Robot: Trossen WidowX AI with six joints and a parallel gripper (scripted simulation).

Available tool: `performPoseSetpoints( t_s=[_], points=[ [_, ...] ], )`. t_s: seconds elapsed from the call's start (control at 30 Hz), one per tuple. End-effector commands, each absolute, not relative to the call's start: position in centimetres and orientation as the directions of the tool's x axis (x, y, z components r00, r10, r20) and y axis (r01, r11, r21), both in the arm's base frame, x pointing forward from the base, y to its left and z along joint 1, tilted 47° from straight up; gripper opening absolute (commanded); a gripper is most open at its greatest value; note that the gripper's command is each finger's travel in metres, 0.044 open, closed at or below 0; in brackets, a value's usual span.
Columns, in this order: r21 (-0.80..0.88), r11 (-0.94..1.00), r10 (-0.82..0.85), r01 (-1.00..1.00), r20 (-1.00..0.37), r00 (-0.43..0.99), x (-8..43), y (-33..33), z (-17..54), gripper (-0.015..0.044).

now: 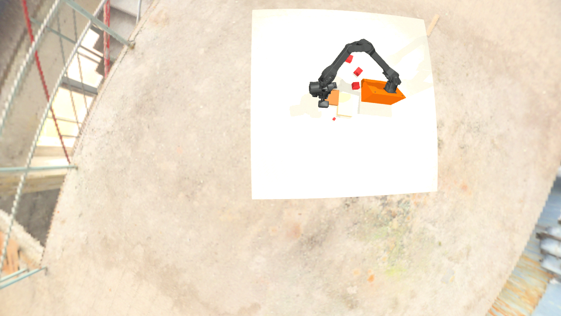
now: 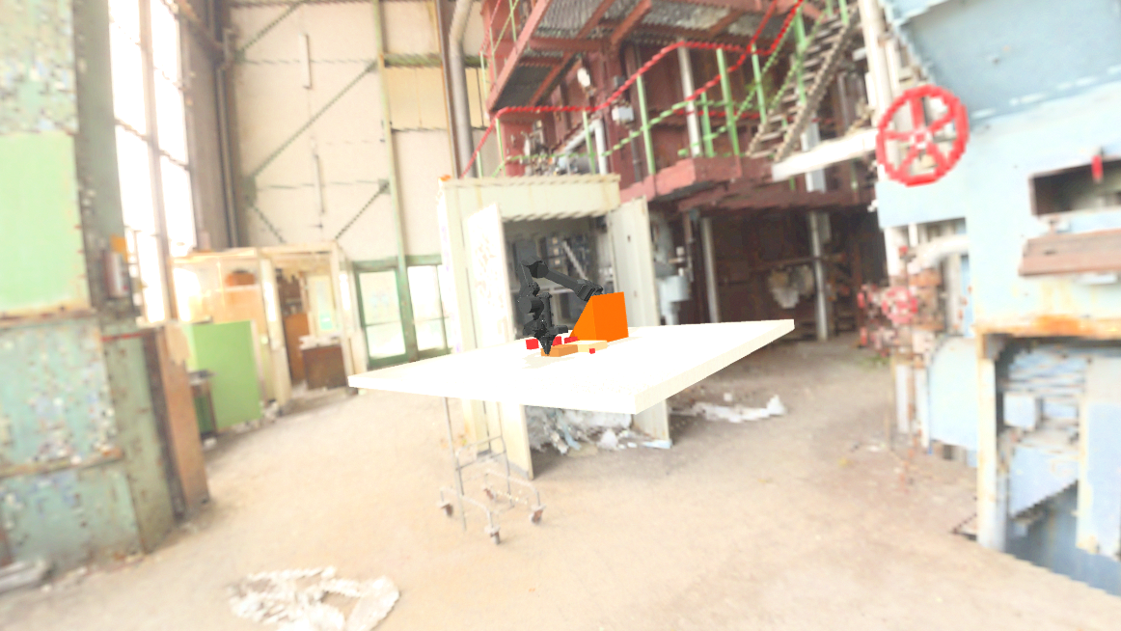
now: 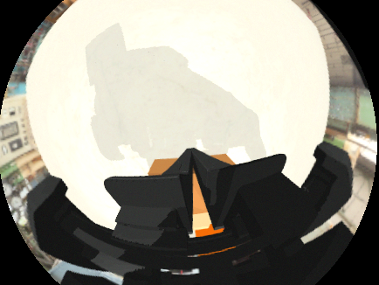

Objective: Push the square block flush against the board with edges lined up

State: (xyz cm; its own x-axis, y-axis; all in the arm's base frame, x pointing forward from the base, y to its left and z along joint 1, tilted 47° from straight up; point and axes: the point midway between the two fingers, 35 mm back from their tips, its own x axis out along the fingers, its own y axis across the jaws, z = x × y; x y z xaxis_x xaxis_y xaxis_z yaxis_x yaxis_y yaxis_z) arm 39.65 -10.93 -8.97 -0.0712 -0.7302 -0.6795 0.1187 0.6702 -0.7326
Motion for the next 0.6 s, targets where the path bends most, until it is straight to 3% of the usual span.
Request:
performPoseSetpoints(
  t_s=[0.0, 0.57],
  points=[
    [-0.732, 0.673, -0.727, 0.106, -0.681, -0.09, 38.4, -10.9, -9.4, 0.0],
    [-0.732, 0.673, -0.727, 0.105, -0.681, -0.091, 36.6, -10.7, -9.4, 0.0]
  ],
)
